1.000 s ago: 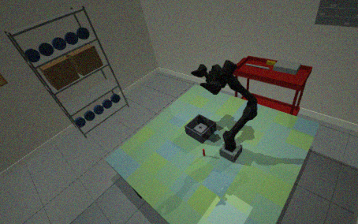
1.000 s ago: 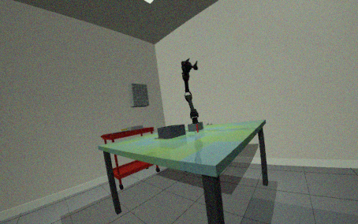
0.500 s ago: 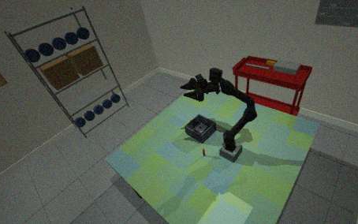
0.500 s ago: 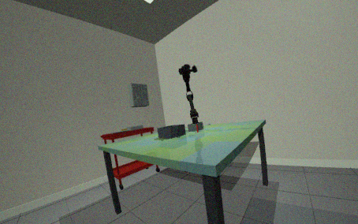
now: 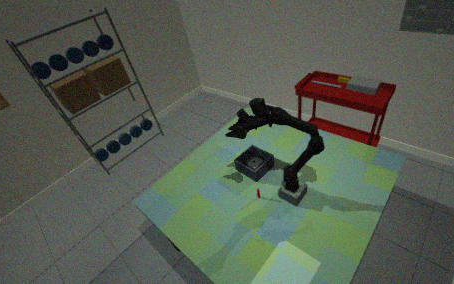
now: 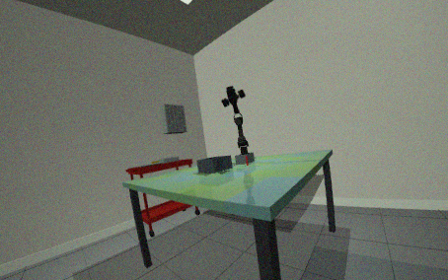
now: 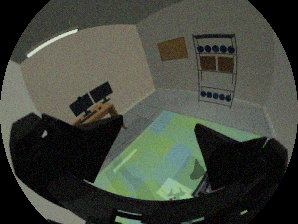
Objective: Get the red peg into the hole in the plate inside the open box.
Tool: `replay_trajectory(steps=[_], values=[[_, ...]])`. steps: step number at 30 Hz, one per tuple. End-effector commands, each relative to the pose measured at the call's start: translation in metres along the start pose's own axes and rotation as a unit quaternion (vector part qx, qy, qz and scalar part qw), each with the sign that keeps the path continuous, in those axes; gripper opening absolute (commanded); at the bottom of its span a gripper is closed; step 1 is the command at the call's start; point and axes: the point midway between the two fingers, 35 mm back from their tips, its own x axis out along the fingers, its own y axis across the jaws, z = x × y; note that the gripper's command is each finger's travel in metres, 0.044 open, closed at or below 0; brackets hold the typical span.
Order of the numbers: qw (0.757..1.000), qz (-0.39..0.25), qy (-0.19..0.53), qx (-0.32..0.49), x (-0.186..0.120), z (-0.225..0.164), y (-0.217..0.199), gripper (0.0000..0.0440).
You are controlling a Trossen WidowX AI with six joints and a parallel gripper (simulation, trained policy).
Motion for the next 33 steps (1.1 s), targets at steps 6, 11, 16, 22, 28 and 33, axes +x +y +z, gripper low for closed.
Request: replay_trajectory(steps=[6,11,16,22,28,33], values=[[0.989,-0.080,0.100,0.079,0.022,-0.056,-0.037,0.0440],[0.972,-0.124,0.156,0.125,0.029,-0.090,-0.053,0.0440],[0.948,-0.167,0.212,0.170,0.032,-0.124,-0.066,0.0440],[0.910,-0.219,0.274,0.221,0.033,-0.165,-0.077,0.0440],[0.862,-0.276,0.330,0.267,0.029,-0.204,-0.085,0.0440],[0.816,-0.328,0.370,0.300,0.022,-0.235,-0.089,0.0440]])
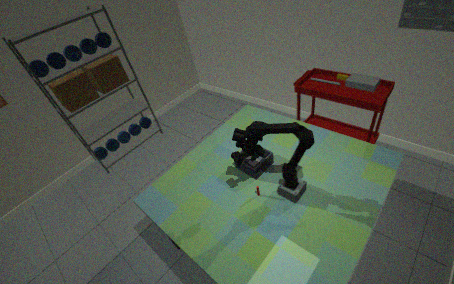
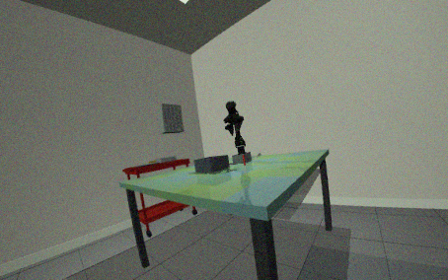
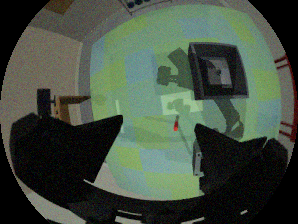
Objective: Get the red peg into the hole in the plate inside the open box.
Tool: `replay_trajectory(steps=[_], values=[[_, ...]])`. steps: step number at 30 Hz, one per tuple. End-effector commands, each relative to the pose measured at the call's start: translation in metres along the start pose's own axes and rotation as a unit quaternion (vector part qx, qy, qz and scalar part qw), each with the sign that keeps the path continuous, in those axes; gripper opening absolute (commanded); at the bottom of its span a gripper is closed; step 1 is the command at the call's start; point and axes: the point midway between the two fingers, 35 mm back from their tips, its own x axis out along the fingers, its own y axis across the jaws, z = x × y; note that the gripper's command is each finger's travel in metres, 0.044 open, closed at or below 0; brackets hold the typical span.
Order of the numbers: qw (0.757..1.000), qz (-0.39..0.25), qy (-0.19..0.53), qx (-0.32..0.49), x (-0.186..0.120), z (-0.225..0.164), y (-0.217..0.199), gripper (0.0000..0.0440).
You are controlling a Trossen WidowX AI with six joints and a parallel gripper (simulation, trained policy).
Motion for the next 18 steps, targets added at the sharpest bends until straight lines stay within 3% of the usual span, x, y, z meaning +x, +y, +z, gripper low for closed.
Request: replay_trajectory(steps=[1,18], values=[[0.998,-0.044,0.030,0.033,0.015,-0.013,-0.012,0.0440],[0.955,-0.231,0.104,0.153,0.074,-0.063,-0.052,0.0440]])
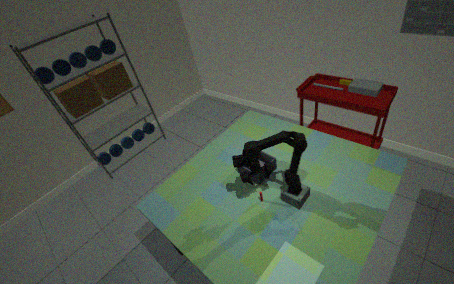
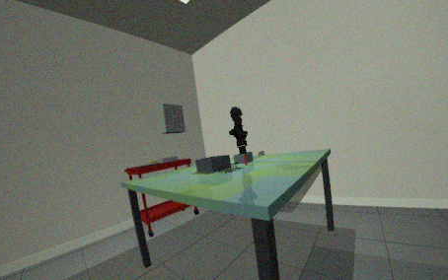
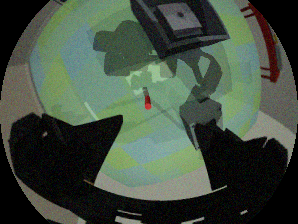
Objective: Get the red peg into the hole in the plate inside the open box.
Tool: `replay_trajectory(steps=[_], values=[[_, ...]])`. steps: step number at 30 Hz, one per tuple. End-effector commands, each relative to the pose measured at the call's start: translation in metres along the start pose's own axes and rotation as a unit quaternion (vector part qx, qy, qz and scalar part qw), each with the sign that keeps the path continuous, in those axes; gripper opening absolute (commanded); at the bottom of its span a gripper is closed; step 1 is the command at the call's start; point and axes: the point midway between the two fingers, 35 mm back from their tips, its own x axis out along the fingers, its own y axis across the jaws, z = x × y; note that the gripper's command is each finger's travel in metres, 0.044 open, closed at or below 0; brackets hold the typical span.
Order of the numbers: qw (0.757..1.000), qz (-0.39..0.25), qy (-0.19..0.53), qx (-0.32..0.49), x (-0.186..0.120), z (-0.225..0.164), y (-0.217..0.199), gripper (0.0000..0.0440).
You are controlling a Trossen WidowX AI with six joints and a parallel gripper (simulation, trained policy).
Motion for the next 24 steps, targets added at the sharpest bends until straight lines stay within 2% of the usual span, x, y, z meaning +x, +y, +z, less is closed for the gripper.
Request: replay_trajectory(steps=[1,11,24], values=[[0.999,-0.028,0.003,0.018,0.014,-0.003,-0.002,0.0440],[0.998,-0.059,0.003,0.038,0.050,-0.005,0.006,0.0440],[0.997,-0.056,-0.014,0.051,0.102,-0.004,0.019,0.0440]])
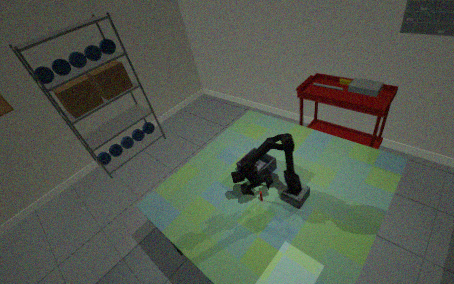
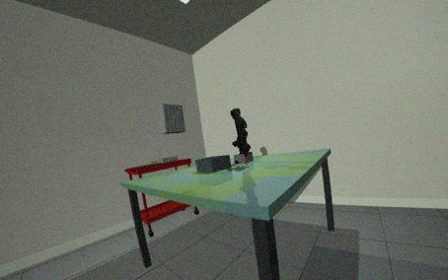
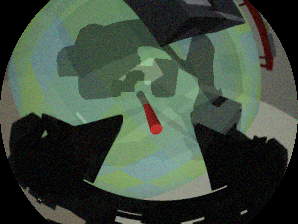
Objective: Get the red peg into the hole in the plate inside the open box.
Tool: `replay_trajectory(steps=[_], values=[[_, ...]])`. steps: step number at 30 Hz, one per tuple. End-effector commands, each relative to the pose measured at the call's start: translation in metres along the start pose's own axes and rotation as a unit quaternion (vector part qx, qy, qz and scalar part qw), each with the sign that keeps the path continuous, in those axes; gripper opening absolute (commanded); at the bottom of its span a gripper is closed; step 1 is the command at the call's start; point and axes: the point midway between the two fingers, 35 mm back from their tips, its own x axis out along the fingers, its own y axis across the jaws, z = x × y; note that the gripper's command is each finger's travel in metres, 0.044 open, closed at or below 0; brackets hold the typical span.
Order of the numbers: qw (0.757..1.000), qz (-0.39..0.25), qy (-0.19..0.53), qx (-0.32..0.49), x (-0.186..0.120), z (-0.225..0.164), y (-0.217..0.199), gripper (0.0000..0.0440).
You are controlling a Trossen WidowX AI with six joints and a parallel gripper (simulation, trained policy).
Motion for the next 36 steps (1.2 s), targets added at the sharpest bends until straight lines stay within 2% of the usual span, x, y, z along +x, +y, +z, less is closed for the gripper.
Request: replay_trajectory(steps=[1,6,9,17,25,36], values=[[1.000,0.000,-0.007,0.005,0.016,0.000,0.002,0.0440],[1.000,0.004,-0.015,0.006,0.034,0.001,0.006,0.0438],[1.000,0.002,-0.017,0.005,0.043,0.001,0.007,0.0405],[1.000,-0.020,-0.013,0.006,0.066,-0.001,0.001,0.0198],[0.998,-0.055,-0.006,-0.002,0.075,-0.004,-0.009,0.0000],[0.998,-0.041,-0.047,-0.009,0.037,0.014,-0.006,0.0000]])
